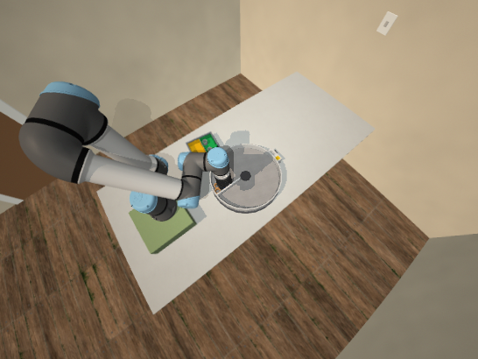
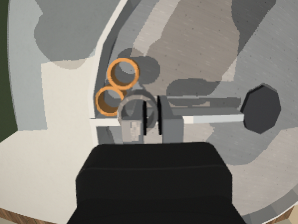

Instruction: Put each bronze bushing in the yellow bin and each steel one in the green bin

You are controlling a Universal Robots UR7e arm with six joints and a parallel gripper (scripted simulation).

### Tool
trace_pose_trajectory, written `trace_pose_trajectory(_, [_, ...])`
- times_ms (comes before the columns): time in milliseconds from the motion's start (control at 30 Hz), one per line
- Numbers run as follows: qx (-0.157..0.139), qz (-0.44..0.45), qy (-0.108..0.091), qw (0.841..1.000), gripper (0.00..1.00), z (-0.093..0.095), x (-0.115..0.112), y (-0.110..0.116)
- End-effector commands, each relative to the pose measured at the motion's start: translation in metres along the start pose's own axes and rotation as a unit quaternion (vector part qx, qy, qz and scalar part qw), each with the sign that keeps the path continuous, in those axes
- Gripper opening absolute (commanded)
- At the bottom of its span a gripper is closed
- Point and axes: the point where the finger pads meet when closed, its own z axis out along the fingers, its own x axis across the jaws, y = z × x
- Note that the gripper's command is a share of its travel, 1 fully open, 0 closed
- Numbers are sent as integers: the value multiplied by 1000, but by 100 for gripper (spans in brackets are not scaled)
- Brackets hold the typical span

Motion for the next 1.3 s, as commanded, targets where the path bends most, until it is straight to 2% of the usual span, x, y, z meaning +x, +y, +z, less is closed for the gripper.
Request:
trace_pose_trajectory(0, [0, 0, 0, 1000, 0, -13, 0, 0])
trace_pose_trajectory(133, [0, 0, 0, 1000, 0, -34, 0, 0])
trace_pose_trajectory(533, [0, 0, 0, 1000, 0, -34, 0, 0])
trace_pose_trajectory(667, [0, -93, 0, 996, 0, -34, 16, -43])
trace_pose_trajectory(700, [0, -93, 0, 996, 0, -34, 16, -43])
trace_pose_trajectory(733, [0, -116, 0, 993, 0, -34, 20, -54])
trace_pose_trajectory(900, [0, -116, 0, 993, 0, -34, 20, -54])
trace_pose_trajectory(1033, [0, -204, 0, 979, 0, -34, 35, -95])
trace_pose_trajectory(1100, [0, -231, 0, 973, 0, -34, 40, -108])
trace_pose_trajectory(1200, [0, -231, 0, 973, 0, -34, 40, -108])
trace_pose_trajectory(1267, [0, -276, 0, 961, 0, -34, 48, -130])
